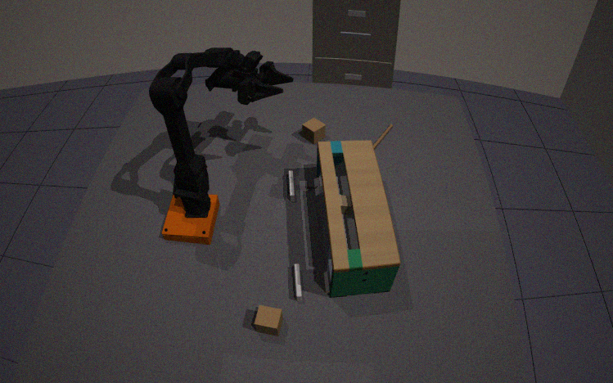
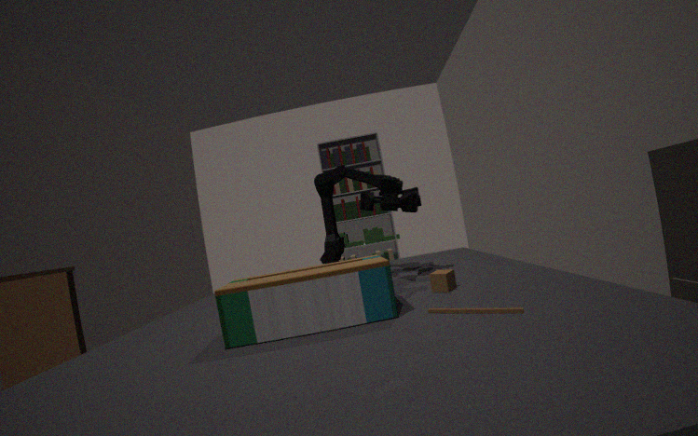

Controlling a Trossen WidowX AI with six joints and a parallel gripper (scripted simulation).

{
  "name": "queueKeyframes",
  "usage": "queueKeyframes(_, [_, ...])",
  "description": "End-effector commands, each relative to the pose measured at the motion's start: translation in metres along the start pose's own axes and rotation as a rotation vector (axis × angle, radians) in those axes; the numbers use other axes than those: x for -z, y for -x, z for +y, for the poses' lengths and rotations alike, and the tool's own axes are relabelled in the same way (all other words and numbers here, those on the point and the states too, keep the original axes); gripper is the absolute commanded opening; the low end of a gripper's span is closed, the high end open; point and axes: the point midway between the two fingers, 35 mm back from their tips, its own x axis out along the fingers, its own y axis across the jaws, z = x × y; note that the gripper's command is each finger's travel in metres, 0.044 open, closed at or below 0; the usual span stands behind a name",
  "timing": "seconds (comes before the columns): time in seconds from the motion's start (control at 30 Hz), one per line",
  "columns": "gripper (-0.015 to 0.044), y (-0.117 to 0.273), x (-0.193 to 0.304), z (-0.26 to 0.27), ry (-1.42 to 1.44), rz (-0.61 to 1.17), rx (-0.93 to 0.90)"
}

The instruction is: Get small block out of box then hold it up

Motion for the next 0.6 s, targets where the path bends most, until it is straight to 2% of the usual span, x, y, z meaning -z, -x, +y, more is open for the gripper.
queueKeyframes(0.0, [0.0400,-0.001,0.000,0.000,0.000,0.005,0.003])
queueKeyframes(0.13, [0.0400,-0.025,0.012,-0.008,0.006,0.132,0.073])
queueKeyframes(0.33, [0.0400,-0.084,0.047,-0.040,-0.040,0.508,0.262])
queueKeyframes(0.57, [0.0400,-0.131,0.085,-0.086,-0.232,0.927,0.445])
